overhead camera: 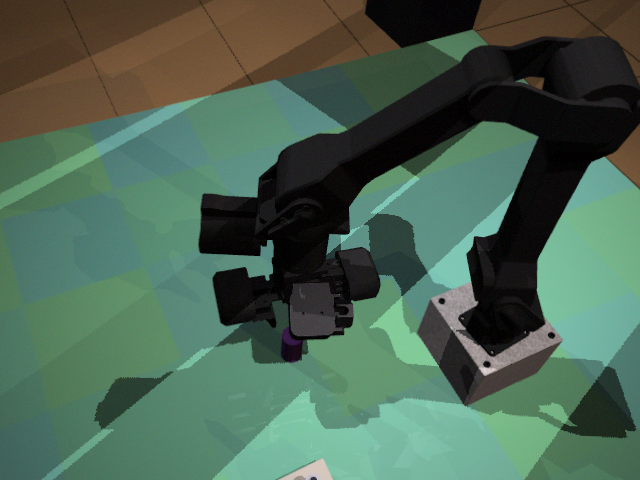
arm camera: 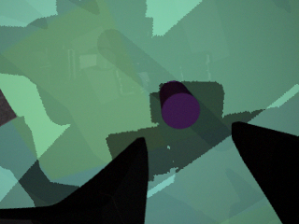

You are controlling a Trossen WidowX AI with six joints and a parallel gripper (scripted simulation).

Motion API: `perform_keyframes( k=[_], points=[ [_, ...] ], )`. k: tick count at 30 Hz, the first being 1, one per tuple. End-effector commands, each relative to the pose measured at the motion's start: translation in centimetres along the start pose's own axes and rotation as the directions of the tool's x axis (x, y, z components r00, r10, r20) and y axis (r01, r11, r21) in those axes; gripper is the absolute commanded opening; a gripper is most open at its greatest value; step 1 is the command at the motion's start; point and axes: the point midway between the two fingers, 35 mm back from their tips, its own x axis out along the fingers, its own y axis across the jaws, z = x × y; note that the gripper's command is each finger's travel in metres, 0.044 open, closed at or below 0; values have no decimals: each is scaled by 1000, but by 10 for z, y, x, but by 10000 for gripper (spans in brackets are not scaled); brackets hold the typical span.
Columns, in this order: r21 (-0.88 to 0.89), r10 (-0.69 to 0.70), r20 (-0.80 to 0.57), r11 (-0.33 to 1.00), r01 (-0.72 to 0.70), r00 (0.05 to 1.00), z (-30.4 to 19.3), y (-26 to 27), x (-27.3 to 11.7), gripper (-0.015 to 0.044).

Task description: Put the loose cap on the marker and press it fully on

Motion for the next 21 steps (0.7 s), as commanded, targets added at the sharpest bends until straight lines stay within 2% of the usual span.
perform_keyframes(
  k=[1,21],
  points=[
    [-6,-1,6,1000,2,1000,2,0,15,243],
    [-6,-1,6,1000,1,1000,3,-1,41,243]
  ],
)
